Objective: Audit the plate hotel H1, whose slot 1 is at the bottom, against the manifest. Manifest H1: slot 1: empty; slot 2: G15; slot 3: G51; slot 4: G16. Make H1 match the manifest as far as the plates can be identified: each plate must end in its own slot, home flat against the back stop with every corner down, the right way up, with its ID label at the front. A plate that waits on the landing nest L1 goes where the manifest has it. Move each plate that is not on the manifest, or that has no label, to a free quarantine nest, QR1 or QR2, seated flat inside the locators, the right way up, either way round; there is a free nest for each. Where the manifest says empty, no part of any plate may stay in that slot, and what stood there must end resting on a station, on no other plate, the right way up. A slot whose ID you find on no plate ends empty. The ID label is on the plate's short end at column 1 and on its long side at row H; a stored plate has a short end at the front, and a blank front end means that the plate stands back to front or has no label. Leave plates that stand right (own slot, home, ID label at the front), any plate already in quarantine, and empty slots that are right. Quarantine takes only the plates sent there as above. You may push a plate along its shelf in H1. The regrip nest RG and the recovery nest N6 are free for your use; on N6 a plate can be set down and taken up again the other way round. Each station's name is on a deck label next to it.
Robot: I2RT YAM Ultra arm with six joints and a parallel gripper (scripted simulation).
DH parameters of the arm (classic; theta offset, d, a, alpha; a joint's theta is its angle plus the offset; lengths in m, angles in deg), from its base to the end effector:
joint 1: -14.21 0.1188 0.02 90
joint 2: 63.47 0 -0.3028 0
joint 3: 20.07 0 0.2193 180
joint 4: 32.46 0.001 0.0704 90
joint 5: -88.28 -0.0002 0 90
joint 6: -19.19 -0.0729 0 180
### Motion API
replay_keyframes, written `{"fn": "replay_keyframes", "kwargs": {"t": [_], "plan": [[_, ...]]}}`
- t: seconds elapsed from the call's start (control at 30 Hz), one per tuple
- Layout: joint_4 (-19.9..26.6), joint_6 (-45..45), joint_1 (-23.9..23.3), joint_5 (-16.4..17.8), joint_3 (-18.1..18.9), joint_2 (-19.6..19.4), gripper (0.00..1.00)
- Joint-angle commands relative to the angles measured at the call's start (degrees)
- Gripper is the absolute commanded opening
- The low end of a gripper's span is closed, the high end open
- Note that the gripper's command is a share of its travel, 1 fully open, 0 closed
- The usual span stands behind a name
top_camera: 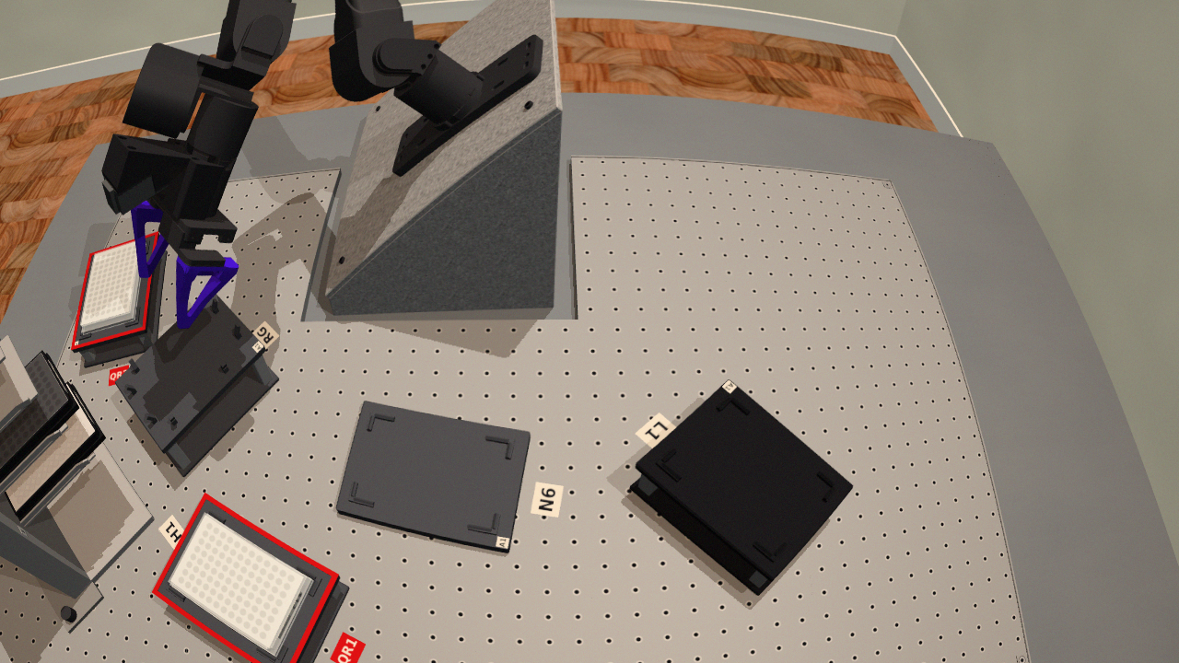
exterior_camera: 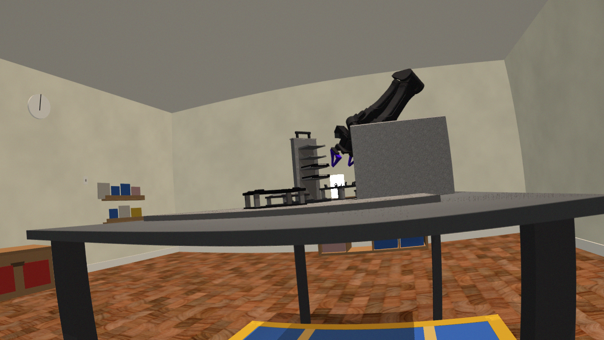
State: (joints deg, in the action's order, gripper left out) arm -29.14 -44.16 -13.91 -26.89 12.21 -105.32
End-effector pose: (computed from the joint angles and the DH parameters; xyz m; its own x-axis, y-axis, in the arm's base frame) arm 0.1125 -0.0941 0.2537 -0.5312 -0.1764 -0.8287 0.6198 0.5859 -0.5220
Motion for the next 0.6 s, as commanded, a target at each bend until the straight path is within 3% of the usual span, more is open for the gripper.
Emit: {"fn": "replay_keyframes", "kwargs": {"t": [0.0,0.33,0.57], "plan": [[-3.3,0.6,-1.3,2.6,-0.5,-1.3,1.0],[-17.3,2.0,-8.3,9.5,-3.9,-11.3,1.0],[-17.3,2.0,-8.3,9.5,-3.9,-11.3,1.0]]}}
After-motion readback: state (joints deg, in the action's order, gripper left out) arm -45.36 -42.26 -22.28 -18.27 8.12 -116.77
